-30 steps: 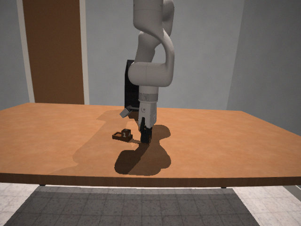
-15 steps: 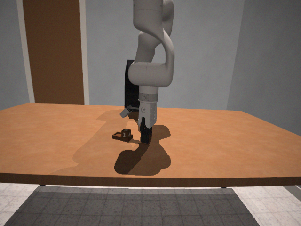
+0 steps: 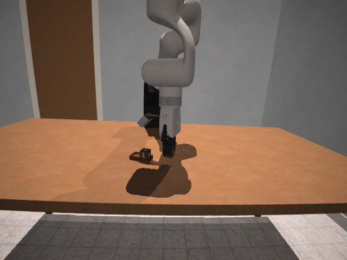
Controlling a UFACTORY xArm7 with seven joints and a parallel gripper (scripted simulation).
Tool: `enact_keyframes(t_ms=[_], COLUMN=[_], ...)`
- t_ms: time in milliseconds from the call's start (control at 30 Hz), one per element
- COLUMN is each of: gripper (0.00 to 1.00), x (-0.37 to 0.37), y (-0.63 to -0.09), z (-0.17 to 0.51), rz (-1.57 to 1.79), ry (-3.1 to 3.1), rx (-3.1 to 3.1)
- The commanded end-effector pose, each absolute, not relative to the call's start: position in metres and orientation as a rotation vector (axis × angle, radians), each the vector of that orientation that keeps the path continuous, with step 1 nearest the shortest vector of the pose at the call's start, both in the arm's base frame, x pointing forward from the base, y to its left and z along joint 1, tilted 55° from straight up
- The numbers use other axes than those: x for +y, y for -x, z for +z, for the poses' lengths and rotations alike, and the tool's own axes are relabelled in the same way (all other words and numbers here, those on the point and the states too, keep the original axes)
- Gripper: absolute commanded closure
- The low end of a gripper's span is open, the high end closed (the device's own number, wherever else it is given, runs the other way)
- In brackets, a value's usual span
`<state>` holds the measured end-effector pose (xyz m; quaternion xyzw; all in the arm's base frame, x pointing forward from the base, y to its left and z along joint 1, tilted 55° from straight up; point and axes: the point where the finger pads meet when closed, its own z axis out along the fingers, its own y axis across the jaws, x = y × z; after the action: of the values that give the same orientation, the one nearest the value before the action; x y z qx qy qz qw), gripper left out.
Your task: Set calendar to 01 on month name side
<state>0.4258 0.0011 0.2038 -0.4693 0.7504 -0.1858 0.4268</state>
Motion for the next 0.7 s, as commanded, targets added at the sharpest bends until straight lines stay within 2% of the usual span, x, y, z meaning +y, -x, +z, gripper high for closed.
enact_keyframes(t_ms=[0, 233, 667], gripper=[0.71, 0.71, 0.71], x=[-0.002, -0.005, -0.008], y=[-0.400, -0.373, -0.371], z=[0.221, 0.240, 0.241], rz=[-0.485, -0.485, -0.487], ry=[1.167, 1.167, 1.167], rx=[1.892, 1.892, 1.892])
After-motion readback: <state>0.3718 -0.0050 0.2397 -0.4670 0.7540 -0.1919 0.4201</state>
